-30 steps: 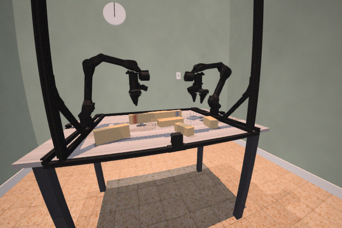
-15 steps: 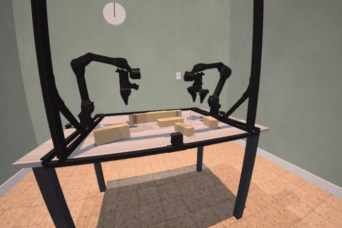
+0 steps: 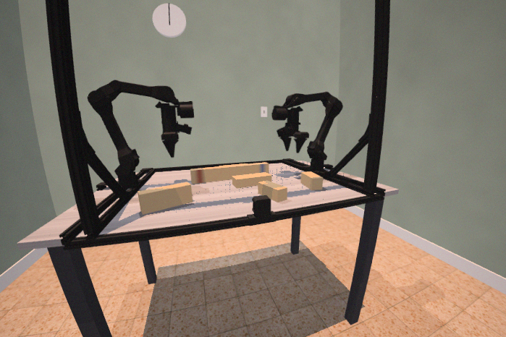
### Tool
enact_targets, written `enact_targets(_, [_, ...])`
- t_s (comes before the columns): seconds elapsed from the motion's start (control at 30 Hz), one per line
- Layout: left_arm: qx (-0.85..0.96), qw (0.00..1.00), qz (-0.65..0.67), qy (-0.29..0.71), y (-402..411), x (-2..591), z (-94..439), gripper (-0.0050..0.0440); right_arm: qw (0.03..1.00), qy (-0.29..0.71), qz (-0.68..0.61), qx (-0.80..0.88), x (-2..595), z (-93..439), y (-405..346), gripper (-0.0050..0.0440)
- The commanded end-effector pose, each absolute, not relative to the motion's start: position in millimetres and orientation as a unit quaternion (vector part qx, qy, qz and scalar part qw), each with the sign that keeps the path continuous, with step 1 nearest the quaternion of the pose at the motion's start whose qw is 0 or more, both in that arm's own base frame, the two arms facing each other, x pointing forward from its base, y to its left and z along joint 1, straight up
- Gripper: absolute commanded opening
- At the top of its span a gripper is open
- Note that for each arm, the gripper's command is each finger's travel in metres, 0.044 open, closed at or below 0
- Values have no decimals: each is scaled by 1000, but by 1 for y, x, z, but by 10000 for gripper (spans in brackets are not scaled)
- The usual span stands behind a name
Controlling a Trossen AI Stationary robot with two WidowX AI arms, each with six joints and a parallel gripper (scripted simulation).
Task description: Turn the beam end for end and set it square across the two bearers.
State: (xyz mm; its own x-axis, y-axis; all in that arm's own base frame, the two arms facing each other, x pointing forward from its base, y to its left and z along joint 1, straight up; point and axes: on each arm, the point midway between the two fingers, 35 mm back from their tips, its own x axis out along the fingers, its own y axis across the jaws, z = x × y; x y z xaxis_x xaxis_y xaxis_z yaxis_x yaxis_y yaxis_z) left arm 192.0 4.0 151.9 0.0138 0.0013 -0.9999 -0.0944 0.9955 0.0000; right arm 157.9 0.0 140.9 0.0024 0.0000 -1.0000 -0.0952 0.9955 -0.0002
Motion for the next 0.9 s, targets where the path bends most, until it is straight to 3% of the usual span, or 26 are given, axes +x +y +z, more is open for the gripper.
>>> enact_targets(0.0, [-35, 706, 35, 706, 1, 172, 145, 440, 706, 706, 35, -35, 158, 141, 0, 440])
enact_targets(0.3, [-35, 706, 35, 706, 0, 157, 141, 440, 706, 706, 35, -35, 157, 141, 0, 440])
enact_targets(0.37, [-35, 706, 35, 706, 0, 157, 141, 440, 706, 706, 35, -35, 159, 141, 0, 410])
enact_targets(0.87, [-35, 706, 35, 706, 0, 157, 141, 440, 706, 706, 35, -35, 185, 134, -7, 410])
